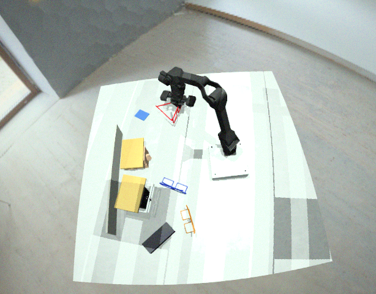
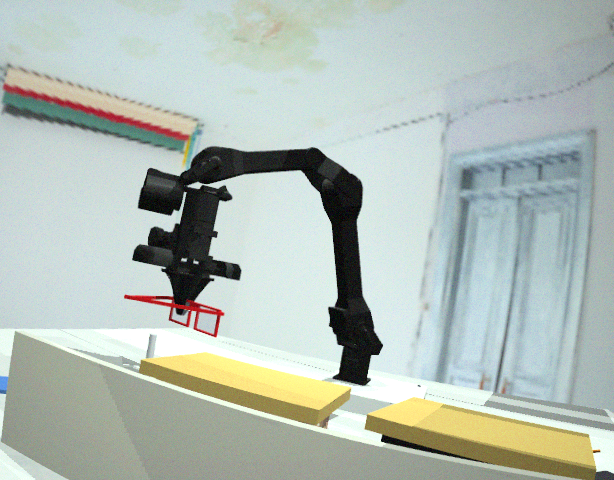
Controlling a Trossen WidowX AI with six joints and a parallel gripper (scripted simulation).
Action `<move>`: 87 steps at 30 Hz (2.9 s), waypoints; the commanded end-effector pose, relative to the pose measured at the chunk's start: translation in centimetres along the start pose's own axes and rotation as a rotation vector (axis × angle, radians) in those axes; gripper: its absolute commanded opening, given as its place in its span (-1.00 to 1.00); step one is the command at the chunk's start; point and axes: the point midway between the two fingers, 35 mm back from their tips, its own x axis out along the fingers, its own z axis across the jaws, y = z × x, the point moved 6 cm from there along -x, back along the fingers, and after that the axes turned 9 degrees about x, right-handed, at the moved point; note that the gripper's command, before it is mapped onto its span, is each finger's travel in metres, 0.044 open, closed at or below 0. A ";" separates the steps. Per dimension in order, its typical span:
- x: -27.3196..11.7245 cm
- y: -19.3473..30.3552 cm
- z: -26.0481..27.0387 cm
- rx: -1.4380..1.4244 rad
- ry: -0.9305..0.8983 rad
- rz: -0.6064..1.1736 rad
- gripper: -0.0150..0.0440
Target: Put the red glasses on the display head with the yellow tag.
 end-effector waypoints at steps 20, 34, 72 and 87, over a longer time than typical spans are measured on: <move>6.0 -0.2 0.2 -0.009 -0.003 0.006 -0.49; 6.0 0.5 -0.5 -0.009 -0.003 0.007 -0.49; 6.0 2.5 -1.9 -0.009 -0.002 0.009 -0.49; 6.0 3.5 -2.3 -0.009 -0.001 0.009 -0.49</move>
